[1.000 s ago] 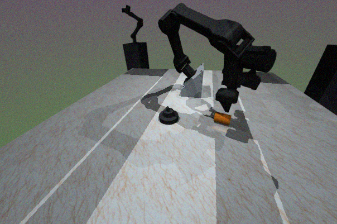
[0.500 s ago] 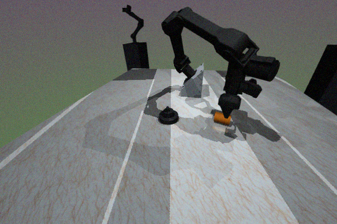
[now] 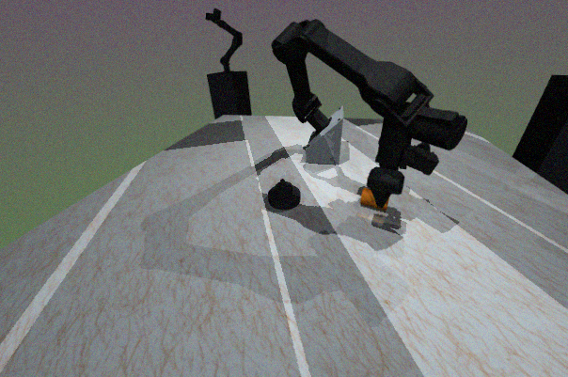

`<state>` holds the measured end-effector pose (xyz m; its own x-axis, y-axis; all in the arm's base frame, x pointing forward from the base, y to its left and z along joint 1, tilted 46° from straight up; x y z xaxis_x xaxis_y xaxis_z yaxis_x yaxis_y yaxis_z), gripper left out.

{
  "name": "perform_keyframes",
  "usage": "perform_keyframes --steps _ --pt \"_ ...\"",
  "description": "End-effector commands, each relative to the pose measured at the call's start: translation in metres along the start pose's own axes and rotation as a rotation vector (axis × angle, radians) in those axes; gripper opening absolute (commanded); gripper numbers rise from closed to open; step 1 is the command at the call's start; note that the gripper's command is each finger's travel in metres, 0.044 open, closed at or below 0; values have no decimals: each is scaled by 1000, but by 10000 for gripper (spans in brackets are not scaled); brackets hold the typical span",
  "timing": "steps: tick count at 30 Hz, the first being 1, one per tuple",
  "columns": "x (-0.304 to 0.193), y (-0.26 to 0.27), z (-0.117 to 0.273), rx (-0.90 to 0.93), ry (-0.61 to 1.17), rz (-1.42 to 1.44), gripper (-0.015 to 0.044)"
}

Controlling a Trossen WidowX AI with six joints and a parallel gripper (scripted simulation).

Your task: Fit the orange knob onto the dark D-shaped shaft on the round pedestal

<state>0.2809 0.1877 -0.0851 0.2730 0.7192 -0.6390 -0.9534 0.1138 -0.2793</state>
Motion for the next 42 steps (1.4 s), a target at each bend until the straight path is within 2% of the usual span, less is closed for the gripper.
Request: perform_keyframes --steps 1,15,23,30,39,42 --pt "0 1 -6 -3 4 9 440" --pt "-1 1 -27 -4 6 10 440" --pt "-1 1 -27 -4 6 10 240" --pt "-1 1 -27 -4 6 10 240" --pt "-1 1 -27 -4 6 10 180" --pt "-2 1 -26 -3 2 8 179"
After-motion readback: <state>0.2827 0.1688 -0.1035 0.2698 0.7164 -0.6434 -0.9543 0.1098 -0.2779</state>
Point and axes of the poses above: the point midway between the two fingers, 35 mm back from their tips, its own z axis back along the fingers, its own y axis across the jaws, x = y × z, the point moved 6 cm from there along z, back along the fingers, and after that the axes turned 5 degrees about -z, right-handed, at the moved point
